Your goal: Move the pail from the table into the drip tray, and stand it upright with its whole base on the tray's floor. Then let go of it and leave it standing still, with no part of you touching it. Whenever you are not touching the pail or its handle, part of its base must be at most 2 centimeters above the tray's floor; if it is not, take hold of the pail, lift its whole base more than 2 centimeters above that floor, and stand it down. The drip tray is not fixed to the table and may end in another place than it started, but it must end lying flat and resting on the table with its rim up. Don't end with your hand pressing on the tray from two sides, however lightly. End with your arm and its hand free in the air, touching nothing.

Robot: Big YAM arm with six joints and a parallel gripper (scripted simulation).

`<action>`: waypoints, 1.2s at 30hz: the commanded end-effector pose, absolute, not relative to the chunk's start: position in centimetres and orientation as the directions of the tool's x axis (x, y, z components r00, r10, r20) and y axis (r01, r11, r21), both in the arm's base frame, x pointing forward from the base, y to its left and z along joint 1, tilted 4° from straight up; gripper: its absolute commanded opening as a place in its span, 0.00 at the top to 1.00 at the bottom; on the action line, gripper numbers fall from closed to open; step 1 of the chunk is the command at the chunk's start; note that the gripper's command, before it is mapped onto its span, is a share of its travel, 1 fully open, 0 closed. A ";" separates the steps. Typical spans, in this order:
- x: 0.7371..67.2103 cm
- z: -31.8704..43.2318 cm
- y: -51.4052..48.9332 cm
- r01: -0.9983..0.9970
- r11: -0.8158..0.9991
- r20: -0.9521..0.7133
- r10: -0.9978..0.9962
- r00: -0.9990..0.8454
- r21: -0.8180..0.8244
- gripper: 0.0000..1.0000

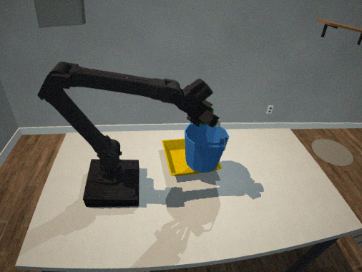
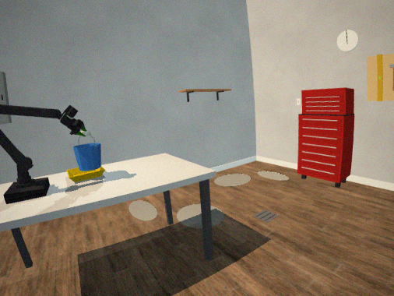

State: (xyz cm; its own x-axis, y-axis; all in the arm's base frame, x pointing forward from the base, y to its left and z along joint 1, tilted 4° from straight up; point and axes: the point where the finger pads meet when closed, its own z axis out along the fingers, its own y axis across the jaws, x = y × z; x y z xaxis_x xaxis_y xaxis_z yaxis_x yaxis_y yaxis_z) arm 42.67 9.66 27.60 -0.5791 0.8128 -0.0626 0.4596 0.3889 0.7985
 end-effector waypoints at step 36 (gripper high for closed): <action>39.4 33.7 16.4 0.285 0.464 -0.148 0.698 -0.700 0.839 0.80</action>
State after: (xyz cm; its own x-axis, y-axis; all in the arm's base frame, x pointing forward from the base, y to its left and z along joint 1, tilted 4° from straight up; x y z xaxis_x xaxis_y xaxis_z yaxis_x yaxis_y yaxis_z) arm 39.82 15.17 27.32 -0.6845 0.7263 -0.0631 0.4265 0.4692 0.7733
